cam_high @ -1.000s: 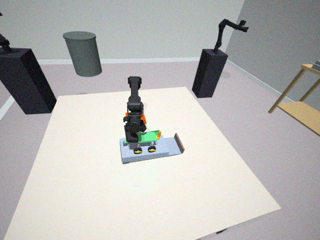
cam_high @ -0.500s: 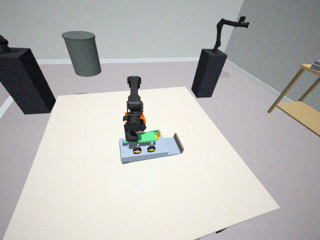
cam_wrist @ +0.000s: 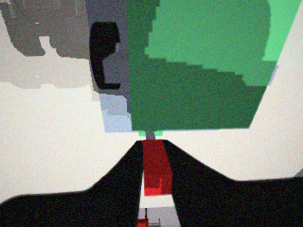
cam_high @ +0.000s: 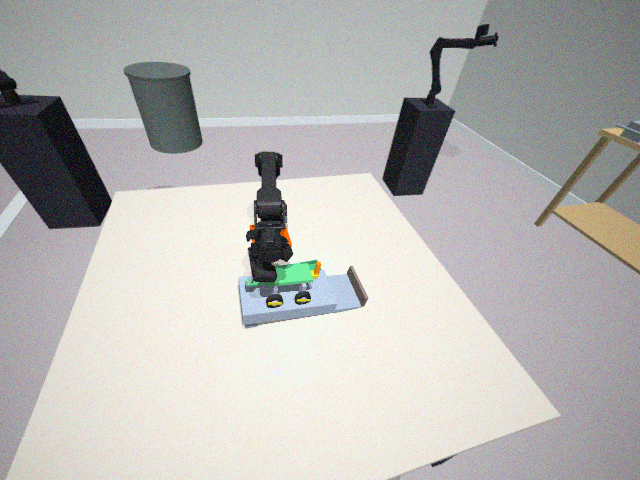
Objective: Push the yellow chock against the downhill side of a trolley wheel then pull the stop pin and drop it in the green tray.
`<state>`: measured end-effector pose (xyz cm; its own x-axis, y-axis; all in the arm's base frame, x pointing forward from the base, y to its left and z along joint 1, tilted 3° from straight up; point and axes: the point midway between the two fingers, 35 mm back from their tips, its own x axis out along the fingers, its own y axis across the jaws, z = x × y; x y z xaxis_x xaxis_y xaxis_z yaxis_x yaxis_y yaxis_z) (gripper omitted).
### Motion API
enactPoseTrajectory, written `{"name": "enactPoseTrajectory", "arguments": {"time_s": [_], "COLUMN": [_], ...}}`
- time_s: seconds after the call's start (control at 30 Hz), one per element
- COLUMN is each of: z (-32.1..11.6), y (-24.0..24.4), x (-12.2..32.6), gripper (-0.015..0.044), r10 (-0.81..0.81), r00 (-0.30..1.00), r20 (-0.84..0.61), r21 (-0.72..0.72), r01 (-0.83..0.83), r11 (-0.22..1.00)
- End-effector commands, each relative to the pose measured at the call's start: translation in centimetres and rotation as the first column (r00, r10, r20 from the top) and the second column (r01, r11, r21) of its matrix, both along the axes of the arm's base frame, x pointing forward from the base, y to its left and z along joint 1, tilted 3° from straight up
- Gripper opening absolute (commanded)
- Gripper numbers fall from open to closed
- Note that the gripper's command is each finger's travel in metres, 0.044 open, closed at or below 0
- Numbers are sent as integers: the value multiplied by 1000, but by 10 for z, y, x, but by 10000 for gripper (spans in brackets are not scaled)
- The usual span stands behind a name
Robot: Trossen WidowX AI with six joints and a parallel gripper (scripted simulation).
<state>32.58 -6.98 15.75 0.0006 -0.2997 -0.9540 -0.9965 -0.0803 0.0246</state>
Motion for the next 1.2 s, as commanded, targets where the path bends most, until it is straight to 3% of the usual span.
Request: {"name": "enactPoseTrajectory", "arguments": {"time_s": [0.0,1.17], "z": [5,17], "y": [0,1], "x": [1,-1], "gripper": [0,0], "r10": [-5,-5], "r00": [1000,1000], "r20": [9,9], "r21": [-4,-4], "r01": [5,5], "r11": [1000,1000]}}
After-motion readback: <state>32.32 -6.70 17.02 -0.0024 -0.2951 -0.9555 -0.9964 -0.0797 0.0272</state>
